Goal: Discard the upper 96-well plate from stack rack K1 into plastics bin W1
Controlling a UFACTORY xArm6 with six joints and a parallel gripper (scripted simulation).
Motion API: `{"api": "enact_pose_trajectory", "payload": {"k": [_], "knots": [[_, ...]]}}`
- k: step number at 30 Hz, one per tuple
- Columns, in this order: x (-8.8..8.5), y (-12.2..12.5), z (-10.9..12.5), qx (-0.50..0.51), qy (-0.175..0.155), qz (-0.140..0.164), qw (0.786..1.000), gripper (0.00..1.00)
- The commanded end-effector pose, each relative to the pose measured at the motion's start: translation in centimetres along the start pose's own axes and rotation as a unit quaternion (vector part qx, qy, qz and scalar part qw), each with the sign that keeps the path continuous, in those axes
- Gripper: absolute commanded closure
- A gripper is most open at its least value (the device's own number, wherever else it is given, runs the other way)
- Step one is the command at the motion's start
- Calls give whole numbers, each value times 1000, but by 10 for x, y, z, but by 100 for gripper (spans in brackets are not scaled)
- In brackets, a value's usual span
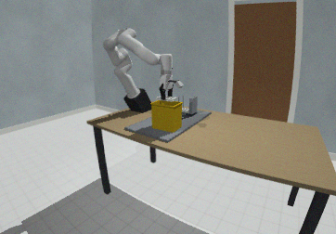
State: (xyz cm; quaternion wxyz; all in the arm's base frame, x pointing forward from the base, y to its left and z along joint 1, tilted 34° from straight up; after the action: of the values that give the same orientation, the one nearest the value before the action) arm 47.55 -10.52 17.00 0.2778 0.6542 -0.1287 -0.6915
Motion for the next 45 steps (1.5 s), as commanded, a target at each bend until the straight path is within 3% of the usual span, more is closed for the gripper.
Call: {"api": "enact_pose_trajectory", "payload": {"k": [1, 45], "knots": [[-1, 1, -1, 1, 2, 0, 1000, 100], [6, 1, -1, 1, 2, 0, 1000, 100]]}}
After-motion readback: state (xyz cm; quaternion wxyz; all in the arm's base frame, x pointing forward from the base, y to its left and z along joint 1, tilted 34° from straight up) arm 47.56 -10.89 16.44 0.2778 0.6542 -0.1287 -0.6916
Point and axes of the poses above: the point where the finger pads meet when closed, its own x axis out along the fingers, its own y axis across the jaws, z = x × y, the point moved 2 cm from there along -x, back along the fingers, and after that the axes turned 9 degrees about -x, right-handed, at the moved point
